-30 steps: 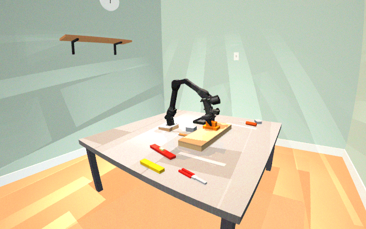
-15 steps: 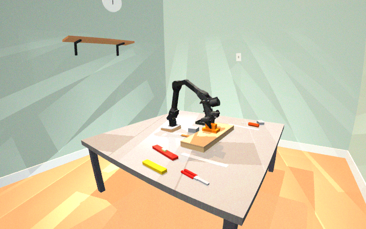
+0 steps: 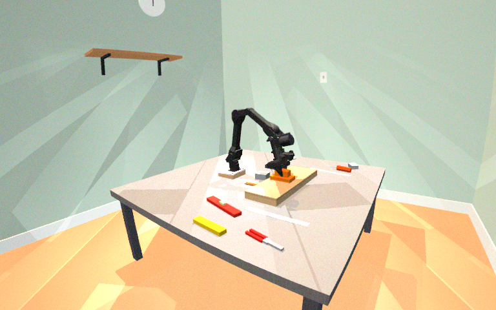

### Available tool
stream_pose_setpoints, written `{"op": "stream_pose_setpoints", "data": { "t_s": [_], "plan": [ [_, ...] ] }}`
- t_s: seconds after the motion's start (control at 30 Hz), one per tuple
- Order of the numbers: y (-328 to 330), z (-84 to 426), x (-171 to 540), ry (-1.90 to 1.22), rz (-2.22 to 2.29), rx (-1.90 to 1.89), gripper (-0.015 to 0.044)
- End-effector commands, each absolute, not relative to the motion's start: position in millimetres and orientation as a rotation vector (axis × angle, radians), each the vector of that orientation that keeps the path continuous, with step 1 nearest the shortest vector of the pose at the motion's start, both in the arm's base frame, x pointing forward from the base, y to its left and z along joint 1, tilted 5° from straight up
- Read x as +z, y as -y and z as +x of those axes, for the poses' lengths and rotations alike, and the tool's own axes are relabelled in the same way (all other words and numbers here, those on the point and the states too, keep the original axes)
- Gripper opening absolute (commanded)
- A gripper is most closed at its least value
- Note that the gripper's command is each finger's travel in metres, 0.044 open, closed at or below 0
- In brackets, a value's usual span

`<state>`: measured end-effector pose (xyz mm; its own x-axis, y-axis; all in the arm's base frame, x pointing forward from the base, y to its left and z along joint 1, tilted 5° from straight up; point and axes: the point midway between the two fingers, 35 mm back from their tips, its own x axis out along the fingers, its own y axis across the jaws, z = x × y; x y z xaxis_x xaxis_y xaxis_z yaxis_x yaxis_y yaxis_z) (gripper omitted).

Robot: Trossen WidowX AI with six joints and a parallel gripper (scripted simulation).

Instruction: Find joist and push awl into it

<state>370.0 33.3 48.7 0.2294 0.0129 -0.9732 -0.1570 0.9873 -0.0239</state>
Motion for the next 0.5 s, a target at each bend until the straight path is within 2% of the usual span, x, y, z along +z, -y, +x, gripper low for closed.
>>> {"op": "stream_pose_setpoints", "data": {
  "t_s": [0.0, 0.47],
  "plan": [
    [-16, 373, 49, -1.333, -0.131, 0.099, 0.0000],
    [26, 379, 51, -1.333, -0.134, 0.097, 0.0000]
  ]
}}
